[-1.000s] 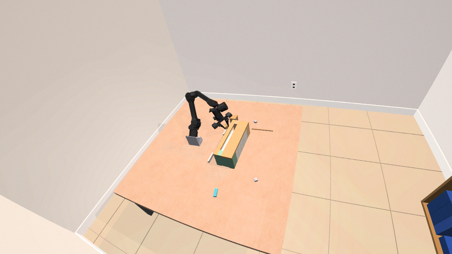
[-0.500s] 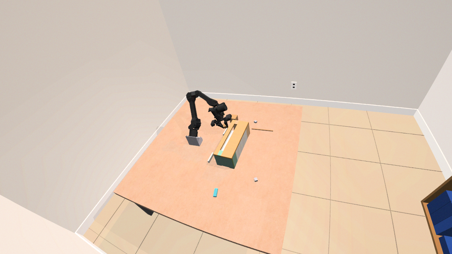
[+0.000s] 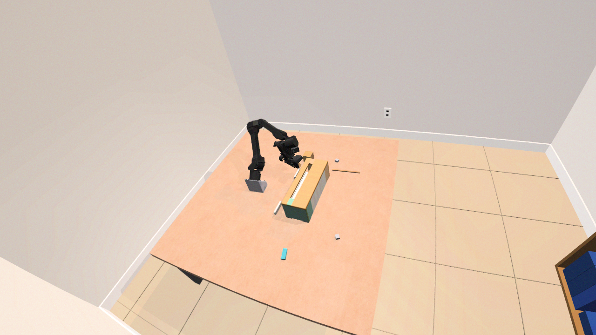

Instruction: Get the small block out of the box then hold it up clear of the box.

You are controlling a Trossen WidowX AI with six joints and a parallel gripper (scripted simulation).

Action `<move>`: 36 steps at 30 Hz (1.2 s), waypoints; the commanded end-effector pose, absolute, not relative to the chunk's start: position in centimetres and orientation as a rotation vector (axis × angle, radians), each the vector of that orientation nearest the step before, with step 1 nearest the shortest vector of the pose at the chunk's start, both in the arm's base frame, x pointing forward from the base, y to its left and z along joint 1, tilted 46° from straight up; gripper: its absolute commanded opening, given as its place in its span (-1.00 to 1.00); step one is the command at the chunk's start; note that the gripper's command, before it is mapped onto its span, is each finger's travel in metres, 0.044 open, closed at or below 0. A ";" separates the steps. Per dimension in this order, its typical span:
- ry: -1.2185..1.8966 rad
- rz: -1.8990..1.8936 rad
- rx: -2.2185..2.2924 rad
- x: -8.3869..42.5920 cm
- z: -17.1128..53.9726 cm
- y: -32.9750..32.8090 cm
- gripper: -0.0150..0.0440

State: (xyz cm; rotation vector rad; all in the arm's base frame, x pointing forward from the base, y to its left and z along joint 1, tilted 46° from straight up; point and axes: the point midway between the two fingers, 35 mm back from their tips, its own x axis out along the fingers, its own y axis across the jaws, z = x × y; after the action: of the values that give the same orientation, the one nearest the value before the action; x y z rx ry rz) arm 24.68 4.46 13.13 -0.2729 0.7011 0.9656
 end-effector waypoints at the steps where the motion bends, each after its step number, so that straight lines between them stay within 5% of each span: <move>1: 0.776 0.901 -0.109 24.7 13.5 4.1 -0.49; 36: 1.263 0.223 1.235 23.7 14.6 1.8 -0.49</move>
State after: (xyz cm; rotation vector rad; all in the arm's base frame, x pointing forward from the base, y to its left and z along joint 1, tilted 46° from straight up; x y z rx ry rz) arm 23.62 2.11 14.20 1.1089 1.2359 0.2963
